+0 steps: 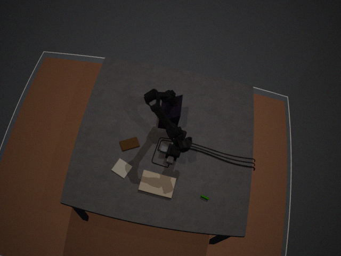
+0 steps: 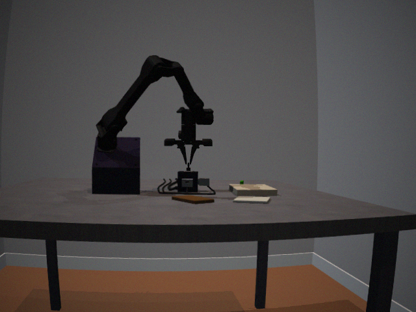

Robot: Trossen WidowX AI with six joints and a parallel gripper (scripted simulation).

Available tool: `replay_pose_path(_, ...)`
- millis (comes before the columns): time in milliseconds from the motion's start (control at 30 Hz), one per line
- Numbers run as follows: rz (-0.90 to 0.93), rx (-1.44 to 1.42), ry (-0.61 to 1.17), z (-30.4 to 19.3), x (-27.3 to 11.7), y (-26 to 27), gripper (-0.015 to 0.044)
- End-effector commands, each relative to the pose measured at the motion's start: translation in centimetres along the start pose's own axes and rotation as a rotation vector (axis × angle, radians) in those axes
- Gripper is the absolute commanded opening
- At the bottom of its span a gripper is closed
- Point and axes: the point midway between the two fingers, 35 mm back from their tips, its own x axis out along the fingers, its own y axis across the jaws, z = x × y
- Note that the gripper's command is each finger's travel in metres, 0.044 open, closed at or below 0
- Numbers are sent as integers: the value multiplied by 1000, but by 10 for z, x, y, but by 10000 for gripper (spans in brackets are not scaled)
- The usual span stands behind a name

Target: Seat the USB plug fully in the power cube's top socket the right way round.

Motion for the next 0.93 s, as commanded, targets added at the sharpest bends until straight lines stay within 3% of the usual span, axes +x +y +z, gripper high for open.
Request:
replay_pose_path(0,-1,0,0,0,0,0,95)
replay_pose_path(900,-2,0,-1,1,-11,0,95)
